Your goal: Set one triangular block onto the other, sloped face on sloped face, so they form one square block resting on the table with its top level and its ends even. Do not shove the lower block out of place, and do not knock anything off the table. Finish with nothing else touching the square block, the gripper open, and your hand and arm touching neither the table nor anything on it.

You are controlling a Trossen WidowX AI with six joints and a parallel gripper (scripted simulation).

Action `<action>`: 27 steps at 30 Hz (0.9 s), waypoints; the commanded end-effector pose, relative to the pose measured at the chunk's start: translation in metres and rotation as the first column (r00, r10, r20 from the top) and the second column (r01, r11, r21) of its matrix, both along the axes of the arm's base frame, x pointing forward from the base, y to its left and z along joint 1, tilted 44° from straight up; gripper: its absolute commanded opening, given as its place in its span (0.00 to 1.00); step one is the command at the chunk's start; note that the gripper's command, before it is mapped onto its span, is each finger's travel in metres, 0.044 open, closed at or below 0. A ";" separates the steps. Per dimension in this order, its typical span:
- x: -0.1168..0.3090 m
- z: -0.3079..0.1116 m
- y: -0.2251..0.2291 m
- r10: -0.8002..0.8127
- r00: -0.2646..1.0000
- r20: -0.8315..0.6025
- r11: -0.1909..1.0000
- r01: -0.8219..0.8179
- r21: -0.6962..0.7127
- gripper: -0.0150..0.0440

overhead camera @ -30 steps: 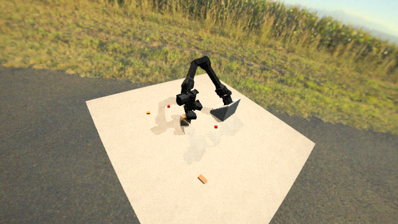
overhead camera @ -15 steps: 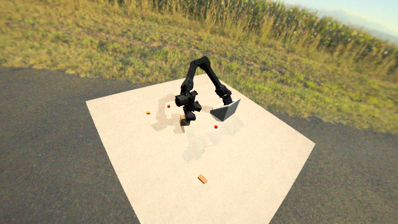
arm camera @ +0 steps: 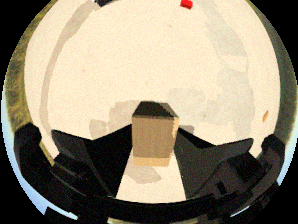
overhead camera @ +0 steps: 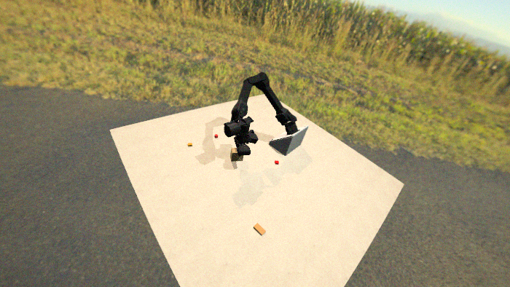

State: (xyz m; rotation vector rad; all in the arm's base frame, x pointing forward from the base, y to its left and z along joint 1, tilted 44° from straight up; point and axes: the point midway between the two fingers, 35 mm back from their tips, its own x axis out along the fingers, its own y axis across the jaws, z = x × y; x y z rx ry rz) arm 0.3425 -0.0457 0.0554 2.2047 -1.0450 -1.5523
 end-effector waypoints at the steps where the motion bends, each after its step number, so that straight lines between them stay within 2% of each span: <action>1: 0.000 -0.001 0.000 0.005 1.000 -0.003 1.000 -0.005 0.003 0.25; 27: 0.001 -0.001 -0.001 0.002 1.000 0.000 1.000 -0.002 0.004 0.25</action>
